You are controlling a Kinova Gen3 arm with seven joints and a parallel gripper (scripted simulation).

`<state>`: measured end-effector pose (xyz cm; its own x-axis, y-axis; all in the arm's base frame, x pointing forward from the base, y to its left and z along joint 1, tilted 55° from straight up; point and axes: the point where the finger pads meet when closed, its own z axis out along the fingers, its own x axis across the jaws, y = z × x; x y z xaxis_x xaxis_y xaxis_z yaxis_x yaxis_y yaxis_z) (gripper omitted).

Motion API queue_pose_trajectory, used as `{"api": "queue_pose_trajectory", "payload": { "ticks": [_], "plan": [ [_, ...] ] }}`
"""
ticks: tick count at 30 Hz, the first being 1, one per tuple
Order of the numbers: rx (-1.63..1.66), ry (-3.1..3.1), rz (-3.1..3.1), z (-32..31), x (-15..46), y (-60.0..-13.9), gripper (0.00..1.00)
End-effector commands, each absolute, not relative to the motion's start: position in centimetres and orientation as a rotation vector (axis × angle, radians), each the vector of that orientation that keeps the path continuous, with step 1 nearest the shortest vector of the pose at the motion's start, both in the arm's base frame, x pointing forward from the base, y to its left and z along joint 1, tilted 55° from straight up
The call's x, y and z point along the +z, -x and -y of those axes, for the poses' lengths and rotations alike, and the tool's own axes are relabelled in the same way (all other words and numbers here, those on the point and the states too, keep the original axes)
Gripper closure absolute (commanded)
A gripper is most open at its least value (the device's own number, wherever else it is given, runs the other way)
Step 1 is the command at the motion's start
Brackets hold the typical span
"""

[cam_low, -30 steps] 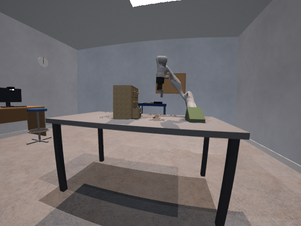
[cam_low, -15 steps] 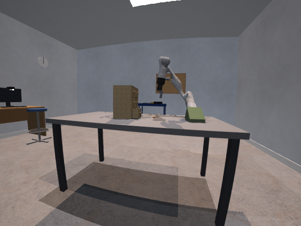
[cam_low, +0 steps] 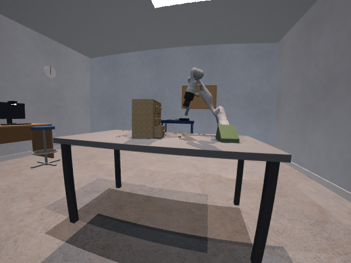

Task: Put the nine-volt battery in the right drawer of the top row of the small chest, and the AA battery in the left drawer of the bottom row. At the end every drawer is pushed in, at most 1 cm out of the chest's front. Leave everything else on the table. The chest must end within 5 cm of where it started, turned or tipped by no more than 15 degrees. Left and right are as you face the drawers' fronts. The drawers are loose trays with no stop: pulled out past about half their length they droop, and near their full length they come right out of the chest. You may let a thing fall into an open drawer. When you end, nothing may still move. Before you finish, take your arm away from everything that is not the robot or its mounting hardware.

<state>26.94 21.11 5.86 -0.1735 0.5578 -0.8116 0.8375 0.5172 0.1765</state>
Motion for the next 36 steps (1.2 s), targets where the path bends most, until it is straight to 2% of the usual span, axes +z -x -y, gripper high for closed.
{"api": "queue_pose_trajectory", "payload": {
  "ticks": [1, 36],
  "plan": [
    [-0.365, -1.123, -1.863, -20.9, 5.8, -26.9, 0.0],
    [-0.022, -0.874, -1.837, -19.3, 4.1, -29.6, 0.0]
  ]
}}
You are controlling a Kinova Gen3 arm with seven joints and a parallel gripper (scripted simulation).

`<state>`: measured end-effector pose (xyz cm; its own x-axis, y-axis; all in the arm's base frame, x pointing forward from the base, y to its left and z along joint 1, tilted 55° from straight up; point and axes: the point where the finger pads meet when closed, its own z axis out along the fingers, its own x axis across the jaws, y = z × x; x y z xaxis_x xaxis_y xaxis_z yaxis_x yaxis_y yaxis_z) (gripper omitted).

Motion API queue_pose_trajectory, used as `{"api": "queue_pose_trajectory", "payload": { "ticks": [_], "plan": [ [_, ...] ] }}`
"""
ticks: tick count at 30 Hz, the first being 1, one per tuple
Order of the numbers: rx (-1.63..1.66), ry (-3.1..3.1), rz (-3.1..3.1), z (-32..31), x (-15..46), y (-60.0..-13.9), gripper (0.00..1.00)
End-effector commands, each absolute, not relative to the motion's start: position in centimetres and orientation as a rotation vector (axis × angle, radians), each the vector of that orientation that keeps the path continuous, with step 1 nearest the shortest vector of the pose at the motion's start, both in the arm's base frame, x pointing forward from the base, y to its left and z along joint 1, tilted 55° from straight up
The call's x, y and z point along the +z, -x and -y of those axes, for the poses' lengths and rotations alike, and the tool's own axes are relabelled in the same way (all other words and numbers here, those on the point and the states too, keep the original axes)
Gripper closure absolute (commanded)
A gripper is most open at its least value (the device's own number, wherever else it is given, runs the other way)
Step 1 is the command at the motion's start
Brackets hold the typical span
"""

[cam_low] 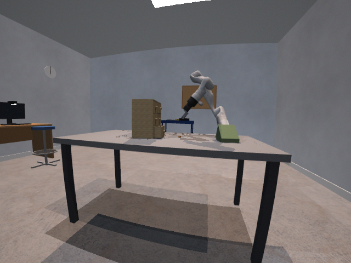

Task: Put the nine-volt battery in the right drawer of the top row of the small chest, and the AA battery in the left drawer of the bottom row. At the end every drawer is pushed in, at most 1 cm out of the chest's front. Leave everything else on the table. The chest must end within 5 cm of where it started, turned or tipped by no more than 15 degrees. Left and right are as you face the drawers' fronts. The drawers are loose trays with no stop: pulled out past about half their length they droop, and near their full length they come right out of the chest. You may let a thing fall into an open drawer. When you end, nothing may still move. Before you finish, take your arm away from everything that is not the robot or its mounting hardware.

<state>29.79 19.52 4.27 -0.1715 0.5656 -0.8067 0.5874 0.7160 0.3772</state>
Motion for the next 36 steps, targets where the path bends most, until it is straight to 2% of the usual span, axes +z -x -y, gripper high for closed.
{"api": "queue_pose_trajectory", "payload": {
  "ticks": [1, 36],
  "plan": [
    [-0.012, -0.867, -1.835, -19.2, 4.0, -29.7, 0.0],
    [0.23, -0.677, -1.787, -18.0, 2.7, -31.7, 0.0]
  ]
}}
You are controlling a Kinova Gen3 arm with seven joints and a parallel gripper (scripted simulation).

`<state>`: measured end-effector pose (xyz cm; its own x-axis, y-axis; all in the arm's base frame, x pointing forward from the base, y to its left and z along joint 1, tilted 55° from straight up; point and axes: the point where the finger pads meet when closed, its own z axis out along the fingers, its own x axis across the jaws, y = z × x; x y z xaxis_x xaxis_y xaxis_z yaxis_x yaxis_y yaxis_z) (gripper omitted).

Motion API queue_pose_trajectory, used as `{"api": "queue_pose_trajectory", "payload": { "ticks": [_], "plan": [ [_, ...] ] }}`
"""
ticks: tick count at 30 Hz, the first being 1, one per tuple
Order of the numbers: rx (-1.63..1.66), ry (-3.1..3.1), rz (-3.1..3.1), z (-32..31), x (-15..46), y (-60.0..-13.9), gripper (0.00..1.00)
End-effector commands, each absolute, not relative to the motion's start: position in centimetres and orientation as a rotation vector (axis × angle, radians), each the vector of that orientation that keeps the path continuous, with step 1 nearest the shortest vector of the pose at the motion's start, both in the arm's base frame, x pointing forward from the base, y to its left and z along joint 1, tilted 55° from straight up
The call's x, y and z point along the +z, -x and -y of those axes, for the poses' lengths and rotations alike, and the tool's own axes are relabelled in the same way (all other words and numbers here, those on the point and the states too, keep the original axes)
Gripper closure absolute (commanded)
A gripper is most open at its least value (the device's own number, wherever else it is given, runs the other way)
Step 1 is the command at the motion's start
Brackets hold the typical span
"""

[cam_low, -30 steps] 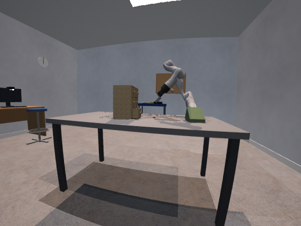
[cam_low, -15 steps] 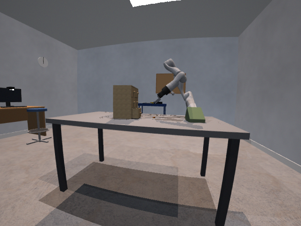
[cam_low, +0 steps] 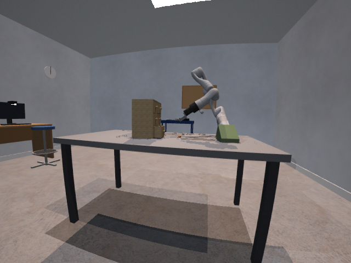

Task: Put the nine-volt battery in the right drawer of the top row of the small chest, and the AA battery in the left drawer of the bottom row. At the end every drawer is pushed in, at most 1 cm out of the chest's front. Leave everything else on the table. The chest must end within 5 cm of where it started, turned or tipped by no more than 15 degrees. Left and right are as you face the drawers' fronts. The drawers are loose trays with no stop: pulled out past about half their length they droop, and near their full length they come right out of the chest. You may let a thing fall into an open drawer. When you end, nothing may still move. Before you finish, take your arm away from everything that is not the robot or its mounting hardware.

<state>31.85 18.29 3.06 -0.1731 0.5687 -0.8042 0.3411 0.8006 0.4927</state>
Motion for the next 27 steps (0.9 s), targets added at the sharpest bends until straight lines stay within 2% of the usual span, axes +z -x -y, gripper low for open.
{"api": "queue_pose_trajectory", "payload": {
  "ticks": [1, 27],
  "plan": [
    [0.237, -0.671, -1.785, -17.9, 2.7, -31.8, 0.0],
    [0.356, -0.574, -1.752, -17.3, 2.0, -32.8, 0.0]
  ]
}}
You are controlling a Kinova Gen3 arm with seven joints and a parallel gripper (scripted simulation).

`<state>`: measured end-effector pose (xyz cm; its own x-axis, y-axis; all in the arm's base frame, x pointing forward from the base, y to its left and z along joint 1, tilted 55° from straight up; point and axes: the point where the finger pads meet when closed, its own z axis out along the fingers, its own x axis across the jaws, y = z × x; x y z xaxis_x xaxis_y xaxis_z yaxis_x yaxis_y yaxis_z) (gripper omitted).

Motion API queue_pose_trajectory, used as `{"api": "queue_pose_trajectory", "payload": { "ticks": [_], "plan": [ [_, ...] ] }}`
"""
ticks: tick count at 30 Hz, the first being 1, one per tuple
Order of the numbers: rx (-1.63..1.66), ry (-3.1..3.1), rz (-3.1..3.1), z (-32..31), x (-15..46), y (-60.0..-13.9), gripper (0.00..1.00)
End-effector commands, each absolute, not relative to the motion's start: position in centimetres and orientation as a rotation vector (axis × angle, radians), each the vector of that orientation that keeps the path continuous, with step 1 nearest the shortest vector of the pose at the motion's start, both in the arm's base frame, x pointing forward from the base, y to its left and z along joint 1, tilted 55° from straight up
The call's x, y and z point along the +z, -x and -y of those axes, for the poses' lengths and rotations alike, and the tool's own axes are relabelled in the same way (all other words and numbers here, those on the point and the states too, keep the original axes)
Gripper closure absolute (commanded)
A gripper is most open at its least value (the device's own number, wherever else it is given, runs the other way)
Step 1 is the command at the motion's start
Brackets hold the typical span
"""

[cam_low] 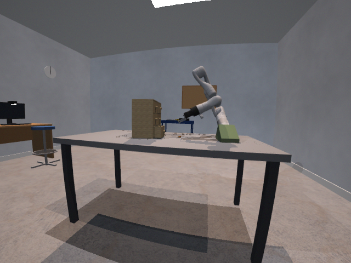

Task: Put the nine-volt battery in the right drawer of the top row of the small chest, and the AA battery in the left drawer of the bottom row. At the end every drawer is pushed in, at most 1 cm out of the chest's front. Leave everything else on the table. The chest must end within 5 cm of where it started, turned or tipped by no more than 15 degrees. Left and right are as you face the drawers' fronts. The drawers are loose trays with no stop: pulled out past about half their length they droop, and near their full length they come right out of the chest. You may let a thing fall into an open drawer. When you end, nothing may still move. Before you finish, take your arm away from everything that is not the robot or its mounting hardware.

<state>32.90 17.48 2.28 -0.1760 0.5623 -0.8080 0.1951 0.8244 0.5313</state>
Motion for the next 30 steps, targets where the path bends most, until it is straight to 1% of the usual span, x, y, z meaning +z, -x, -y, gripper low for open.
{"api": "queue_pose_trajectory", "payload": {
  "ticks": [1, 30],
  "plan": [
    [0.36, -0.57, -1.75, -17.27, 2.02, -32.83, 0.0],
    [0.429, -0.512, -1.727, -16.9, 1.63, -33.43, 0.0]
  ]
}}
